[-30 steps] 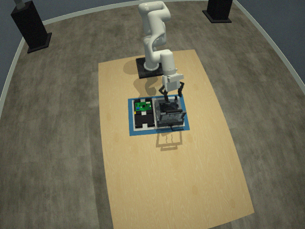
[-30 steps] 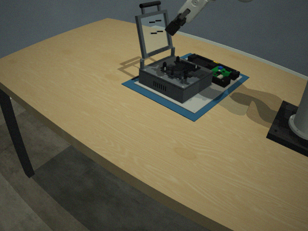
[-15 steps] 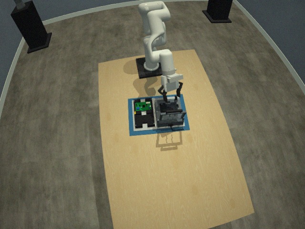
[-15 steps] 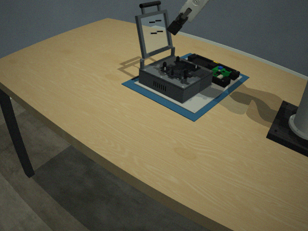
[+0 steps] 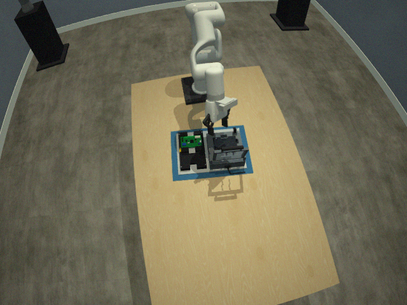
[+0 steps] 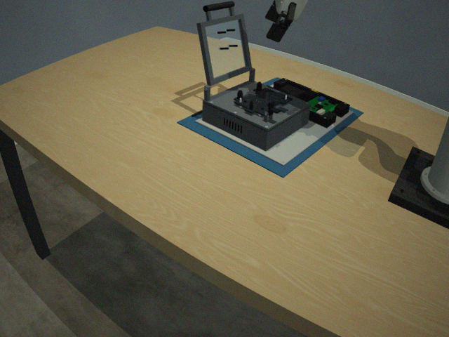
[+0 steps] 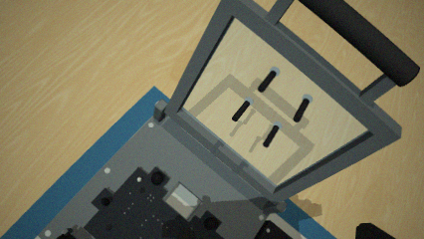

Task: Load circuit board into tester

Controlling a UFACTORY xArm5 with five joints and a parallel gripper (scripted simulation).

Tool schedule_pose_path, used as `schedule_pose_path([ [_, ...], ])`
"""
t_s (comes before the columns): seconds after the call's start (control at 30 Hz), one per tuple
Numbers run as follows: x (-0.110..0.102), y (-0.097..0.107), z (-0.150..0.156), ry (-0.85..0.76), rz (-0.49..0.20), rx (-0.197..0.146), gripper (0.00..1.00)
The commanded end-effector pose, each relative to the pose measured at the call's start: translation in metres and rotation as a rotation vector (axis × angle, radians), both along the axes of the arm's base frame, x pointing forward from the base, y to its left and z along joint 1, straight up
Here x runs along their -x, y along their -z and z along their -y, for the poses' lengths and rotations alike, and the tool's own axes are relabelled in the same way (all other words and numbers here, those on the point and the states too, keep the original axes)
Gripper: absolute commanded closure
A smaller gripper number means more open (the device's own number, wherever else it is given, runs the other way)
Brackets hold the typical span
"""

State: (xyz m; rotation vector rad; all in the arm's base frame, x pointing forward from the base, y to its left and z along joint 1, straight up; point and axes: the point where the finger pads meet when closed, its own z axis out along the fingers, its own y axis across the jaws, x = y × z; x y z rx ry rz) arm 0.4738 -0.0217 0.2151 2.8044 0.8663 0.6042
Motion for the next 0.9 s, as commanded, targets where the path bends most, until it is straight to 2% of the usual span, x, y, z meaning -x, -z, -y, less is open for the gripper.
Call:
schedule_pose_path([
  [0.0, 0.007, -0.01, 0.022, -0.128, -0.081, 0.067, 0.0],
  [0.07, 0.008, -0.012, 0.025, -0.143, -0.09, 0.074, 0.0],
  [0.1, 0.012, -0.015, 0.033, -0.189, -0.116, 0.094, 0.0],
  [0.17, 0.013, -0.016, 0.035, -0.2, -0.122, 0.098, 0.0],
  [0.2, 0.018, -0.021, 0.043, -0.251, -0.151, 0.116, 0.0],
  [0.27, 0.018, -0.021, 0.043, -0.251, -0.151, 0.116, 0.0],
  [0.3, 0.024, -0.026, 0.052, -0.31, -0.183, 0.134, 0.0],
  [0.37, 0.025, -0.026, 0.053, -0.317, -0.187, 0.136, 0.0],
  [0.4, 0.031, -0.031, 0.061, -0.372, -0.216, 0.15, 0.0],
  [0.47, 0.031, -0.032, 0.062, -0.376, -0.218, 0.15, 0.0],
  [0.5, 0.038, -0.037, 0.07, -0.433, -0.247, 0.161, 0.0],
  [0.63, 0.045, -0.043, 0.078, -0.489, -0.275, 0.169, 0.0],
  [0.73, 0.059, -0.053, 0.09, -0.589, -0.32, 0.177, 0.0],
  [0.87, 0.059, -0.053, 0.09, -0.594, -0.321, 0.178, 0.0],
])
